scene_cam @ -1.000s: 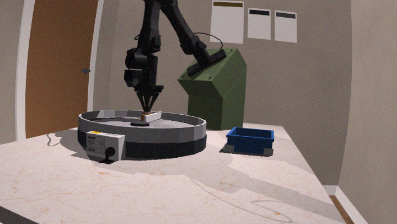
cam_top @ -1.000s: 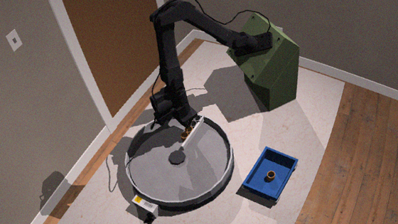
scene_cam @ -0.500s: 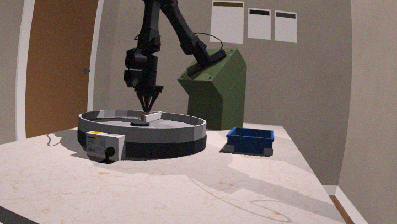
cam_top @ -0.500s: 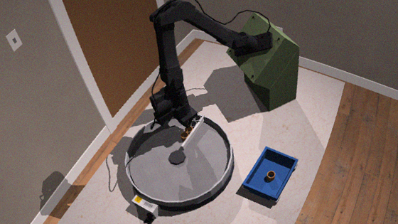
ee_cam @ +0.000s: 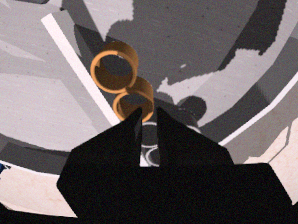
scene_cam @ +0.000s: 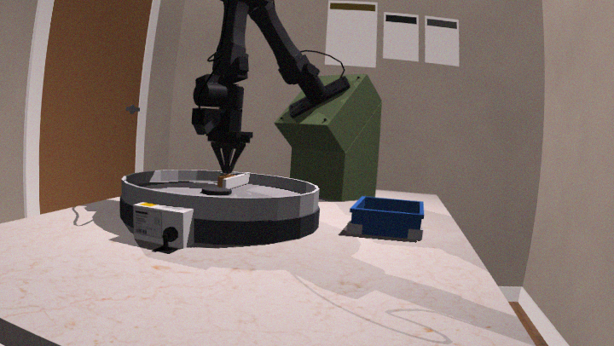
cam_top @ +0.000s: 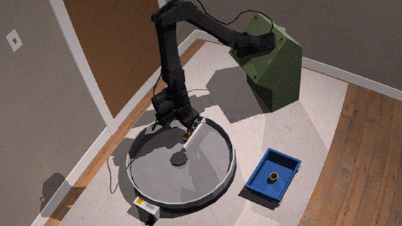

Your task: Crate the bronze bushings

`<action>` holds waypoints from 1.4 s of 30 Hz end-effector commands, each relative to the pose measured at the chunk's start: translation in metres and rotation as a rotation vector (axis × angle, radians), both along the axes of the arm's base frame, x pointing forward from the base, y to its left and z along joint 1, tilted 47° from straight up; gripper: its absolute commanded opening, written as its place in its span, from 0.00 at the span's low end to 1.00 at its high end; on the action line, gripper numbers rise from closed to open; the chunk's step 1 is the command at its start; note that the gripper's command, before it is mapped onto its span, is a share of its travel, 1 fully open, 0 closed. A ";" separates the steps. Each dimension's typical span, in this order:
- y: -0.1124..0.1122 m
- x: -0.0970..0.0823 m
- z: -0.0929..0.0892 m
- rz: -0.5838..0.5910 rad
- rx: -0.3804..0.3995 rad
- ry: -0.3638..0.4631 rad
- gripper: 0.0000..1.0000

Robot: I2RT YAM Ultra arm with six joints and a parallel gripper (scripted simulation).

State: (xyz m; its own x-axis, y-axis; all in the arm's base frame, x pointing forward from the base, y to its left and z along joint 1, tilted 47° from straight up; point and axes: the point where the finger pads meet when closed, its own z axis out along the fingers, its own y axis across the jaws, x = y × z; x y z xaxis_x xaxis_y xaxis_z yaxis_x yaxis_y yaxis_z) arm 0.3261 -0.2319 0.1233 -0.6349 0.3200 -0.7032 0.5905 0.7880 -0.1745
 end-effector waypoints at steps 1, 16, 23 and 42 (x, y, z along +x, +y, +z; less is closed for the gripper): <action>-0.002 0.008 0.022 0.014 -0.021 -0.043 0.13; -0.001 0.009 0.021 0.014 -0.018 -0.038 0.13; 0.000 0.010 0.020 0.015 -0.015 -0.032 0.13; -0.001 0.011 0.021 0.015 -0.018 -0.037 0.13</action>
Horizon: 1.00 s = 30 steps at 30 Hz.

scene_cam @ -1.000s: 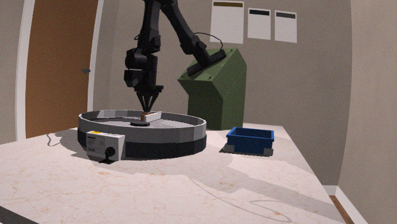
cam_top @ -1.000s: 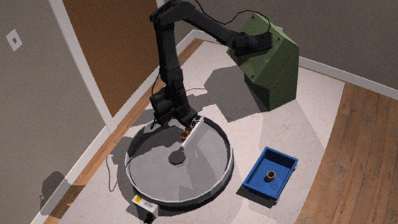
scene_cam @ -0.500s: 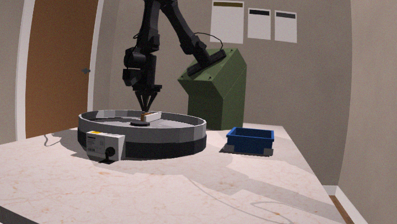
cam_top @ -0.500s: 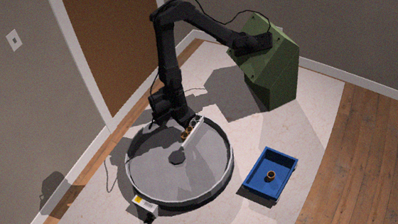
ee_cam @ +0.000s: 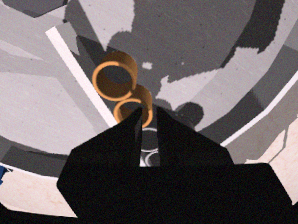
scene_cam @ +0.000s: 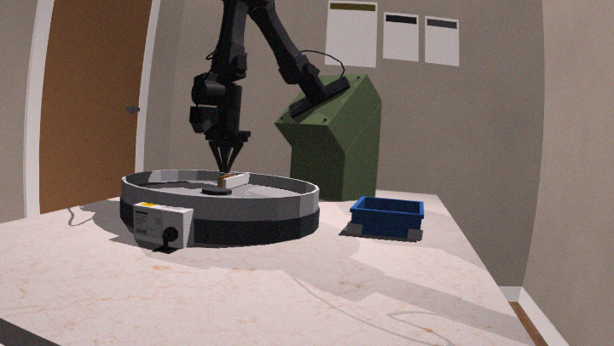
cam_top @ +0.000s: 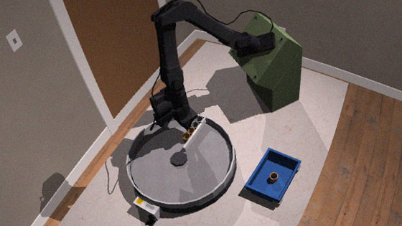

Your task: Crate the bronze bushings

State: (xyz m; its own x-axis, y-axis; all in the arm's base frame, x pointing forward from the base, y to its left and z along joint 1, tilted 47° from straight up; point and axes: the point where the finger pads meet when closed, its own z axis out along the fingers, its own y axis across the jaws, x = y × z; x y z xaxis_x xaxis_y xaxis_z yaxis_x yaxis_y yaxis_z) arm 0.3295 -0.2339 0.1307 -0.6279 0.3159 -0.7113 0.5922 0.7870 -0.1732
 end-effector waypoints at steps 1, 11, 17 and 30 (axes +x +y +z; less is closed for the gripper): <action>0.001 0.007 0.014 0.015 -0.012 -0.027 0.13; 0.001 0.007 0.014 0.015 -0.012 -0.027 0.13; 0.006 0.001 0.001 0.015 -0.006 -0.016 0.13; 0.004 0.005 0.013 0.014 -0.023 -0.045 0.13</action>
